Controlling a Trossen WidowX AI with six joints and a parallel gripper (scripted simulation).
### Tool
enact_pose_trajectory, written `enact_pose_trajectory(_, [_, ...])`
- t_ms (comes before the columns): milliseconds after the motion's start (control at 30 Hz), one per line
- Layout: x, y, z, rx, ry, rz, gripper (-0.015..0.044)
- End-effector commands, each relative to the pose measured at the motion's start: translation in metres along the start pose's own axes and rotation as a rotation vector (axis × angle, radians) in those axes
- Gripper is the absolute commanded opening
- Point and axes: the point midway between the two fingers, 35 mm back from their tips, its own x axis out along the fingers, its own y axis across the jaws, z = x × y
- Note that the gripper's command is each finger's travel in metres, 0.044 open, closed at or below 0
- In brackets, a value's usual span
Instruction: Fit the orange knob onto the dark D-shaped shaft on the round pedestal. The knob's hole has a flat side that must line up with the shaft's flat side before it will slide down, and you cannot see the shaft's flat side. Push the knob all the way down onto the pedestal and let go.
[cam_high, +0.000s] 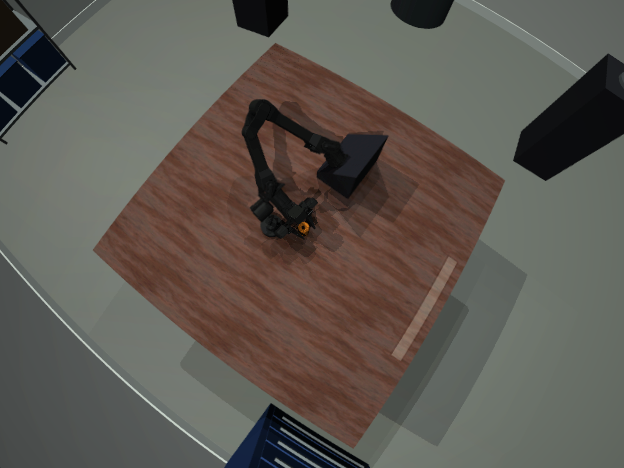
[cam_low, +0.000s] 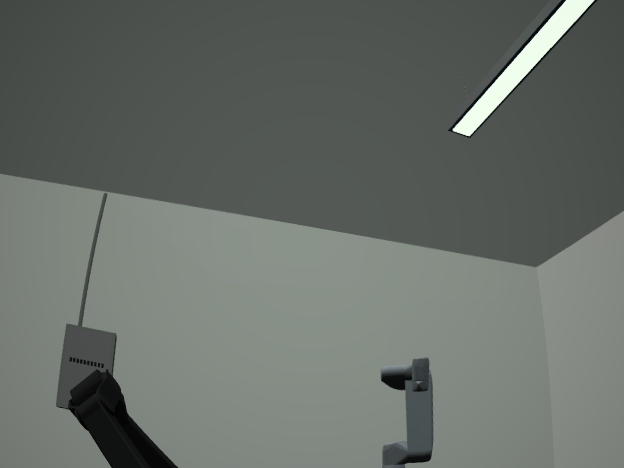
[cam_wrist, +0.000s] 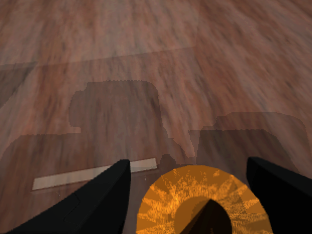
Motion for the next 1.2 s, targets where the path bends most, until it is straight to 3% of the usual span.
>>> enact_pose_trajectory(0, [0.0,0.0,0.0,0.0,-0.002,0.0,0.0286])
enact_pose_trajectory(200, [0.0,0.0,0.0,0.0,-0.002,0.0,0.044])
enact_pose_trajectory(400, [-0.001,0.0,0.003,0.0,-0.002,0.0,0.044])
enact_pose_trajectory(600, [-0.04,-0.001,0.067,0.0,-0.003,-0.001,0.044])
enact_pose_trajectory(733, [-0.04,0.0,0.069,0.005,0.01,0.007,0.044])
enact_pose_trajectory(800, [-0.036,0.004,0.069,0.041,0.12,0.065,0.044])
enact_pose_trajectory(933, [-0.033,0.012,0.069,0.091,0.509,0.15,0.044])
enact_pose_trajectory(1067, [-0.046,0.005,0.081,0.04,0.898,0.066,0.044])
enact_pose_trajectory(1167, [-0.053,0.0,0.09,-0.002,1.022,-0.004,0.044])
